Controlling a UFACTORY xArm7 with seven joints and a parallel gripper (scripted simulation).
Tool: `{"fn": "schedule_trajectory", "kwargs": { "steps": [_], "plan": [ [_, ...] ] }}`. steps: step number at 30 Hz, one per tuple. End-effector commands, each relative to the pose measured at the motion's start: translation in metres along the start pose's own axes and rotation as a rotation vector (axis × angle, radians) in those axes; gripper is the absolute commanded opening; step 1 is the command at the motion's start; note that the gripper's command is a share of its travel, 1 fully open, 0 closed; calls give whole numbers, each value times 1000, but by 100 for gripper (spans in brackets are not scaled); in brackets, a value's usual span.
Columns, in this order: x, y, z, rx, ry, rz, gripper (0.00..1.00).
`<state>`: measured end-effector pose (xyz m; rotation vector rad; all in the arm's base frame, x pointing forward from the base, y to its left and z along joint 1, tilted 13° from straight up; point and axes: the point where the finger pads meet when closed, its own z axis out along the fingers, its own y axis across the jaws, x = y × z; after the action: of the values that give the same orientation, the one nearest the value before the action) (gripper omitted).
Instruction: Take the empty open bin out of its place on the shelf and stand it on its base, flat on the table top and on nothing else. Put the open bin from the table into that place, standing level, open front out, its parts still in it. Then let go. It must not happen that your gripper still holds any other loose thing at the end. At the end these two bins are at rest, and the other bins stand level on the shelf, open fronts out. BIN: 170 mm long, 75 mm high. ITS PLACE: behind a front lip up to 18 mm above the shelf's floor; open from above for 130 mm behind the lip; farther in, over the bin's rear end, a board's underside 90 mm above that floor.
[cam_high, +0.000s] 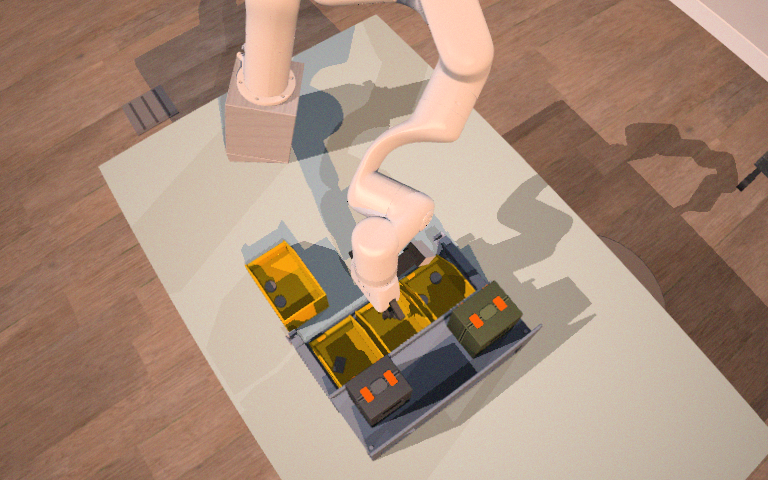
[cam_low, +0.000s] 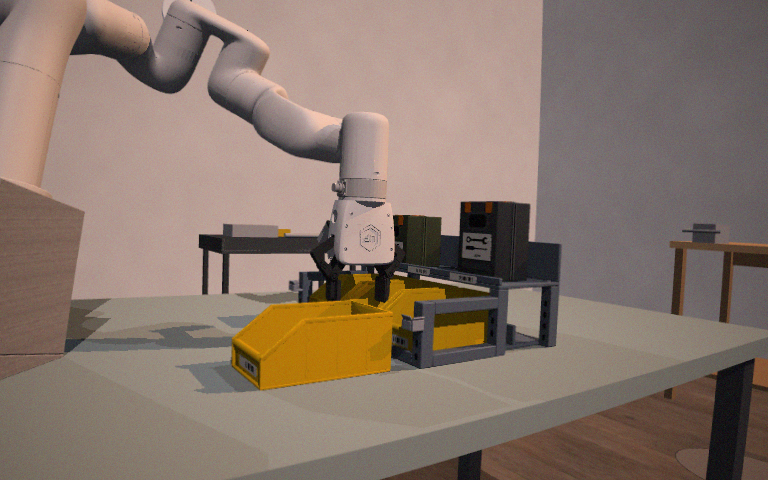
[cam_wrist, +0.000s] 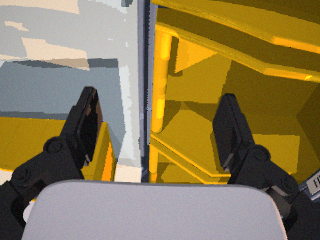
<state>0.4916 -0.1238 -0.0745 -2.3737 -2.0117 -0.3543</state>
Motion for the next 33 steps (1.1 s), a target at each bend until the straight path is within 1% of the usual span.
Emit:
{"fn": "schedule_trajectory", "kwargs": {
  "steps": [1, 20, 33],
  "plan": [
    [-1, 1, -2, -4, -1, 0, 95],
    [-1, 1, -1, -4, -1, 0, 95],
    [-1, 1, 3, -4, -1, 0, 95]
  ]
}}
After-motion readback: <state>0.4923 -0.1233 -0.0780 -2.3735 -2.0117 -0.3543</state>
